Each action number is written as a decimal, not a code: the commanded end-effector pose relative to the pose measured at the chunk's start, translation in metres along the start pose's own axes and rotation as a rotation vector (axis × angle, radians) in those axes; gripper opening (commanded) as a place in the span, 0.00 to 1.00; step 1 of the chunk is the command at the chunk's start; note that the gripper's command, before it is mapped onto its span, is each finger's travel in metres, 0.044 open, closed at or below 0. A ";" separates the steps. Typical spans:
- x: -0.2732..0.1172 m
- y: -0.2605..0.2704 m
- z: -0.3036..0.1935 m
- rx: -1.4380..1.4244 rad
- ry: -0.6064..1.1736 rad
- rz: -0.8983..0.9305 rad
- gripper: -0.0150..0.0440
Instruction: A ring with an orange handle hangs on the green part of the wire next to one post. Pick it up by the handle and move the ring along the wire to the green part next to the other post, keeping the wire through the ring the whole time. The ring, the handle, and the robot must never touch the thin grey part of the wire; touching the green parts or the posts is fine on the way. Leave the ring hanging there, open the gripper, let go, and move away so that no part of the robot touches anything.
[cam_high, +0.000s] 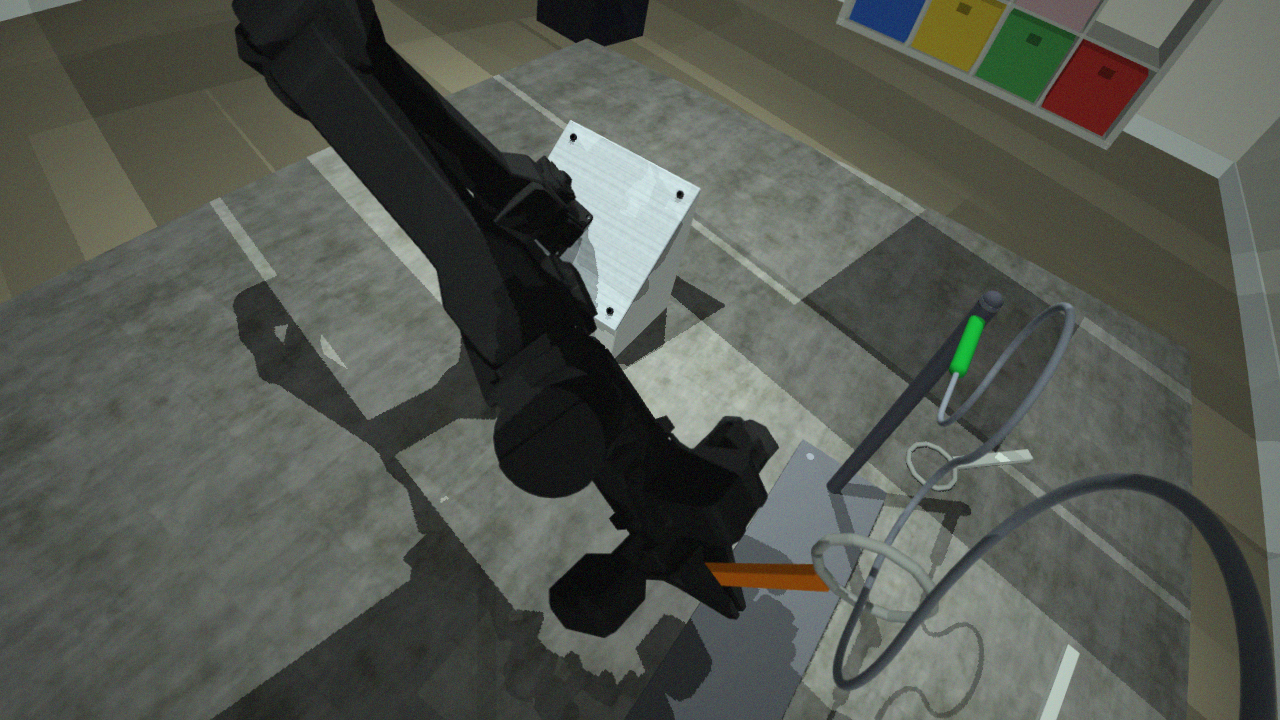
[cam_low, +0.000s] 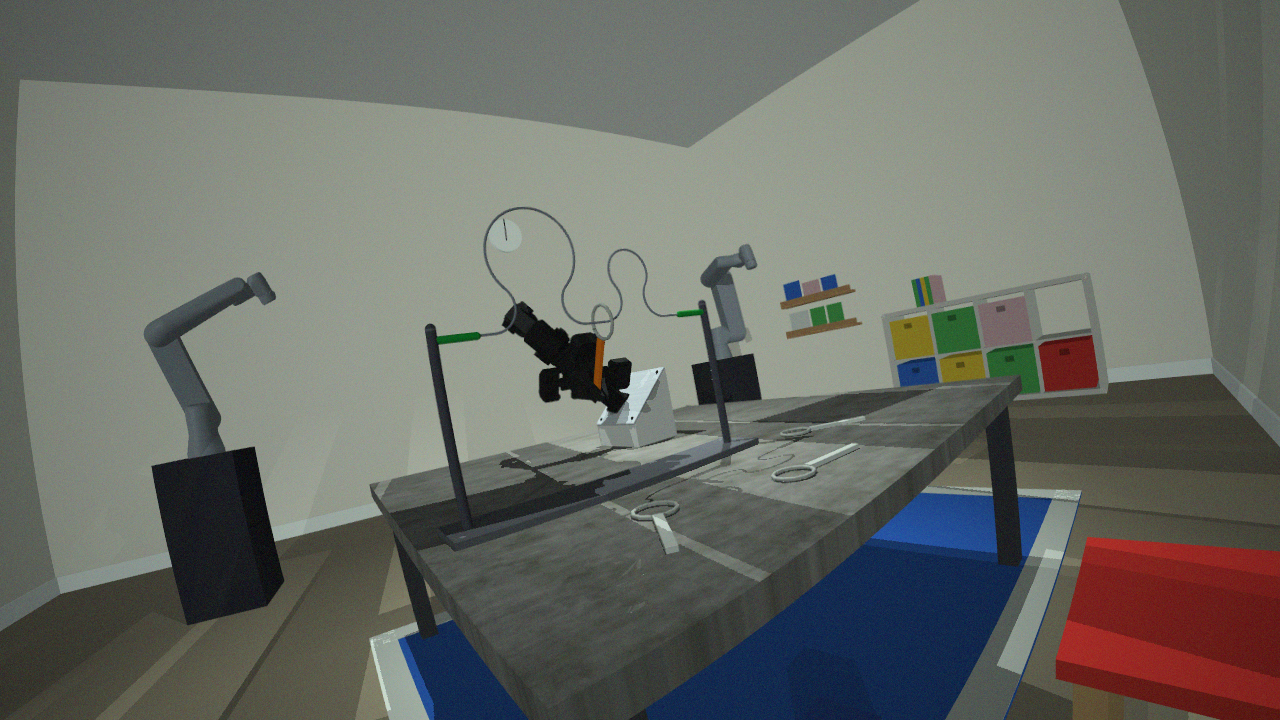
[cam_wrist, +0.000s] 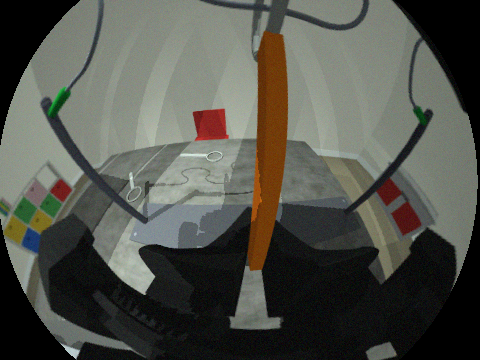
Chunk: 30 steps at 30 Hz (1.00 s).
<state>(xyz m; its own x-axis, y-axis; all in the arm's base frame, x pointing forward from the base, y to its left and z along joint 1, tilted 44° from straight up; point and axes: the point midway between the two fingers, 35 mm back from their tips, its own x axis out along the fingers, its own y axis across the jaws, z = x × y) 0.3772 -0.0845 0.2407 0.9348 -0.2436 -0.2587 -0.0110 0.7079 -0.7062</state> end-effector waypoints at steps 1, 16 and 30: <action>-0.001 0.008 -0.001 0.026 0.004 0.014 0.00; -0.008 0.048 0.003 0.211 0.026 0.122 0.00; -0.023 0.092 0.019 0.482 0.060 0.278 0.00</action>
<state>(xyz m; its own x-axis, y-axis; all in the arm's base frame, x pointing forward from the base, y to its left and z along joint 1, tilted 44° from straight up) 0.3637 -0.0119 0.1954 0.9012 -0.0685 -0.4280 -0.0656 0.9545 -0.2908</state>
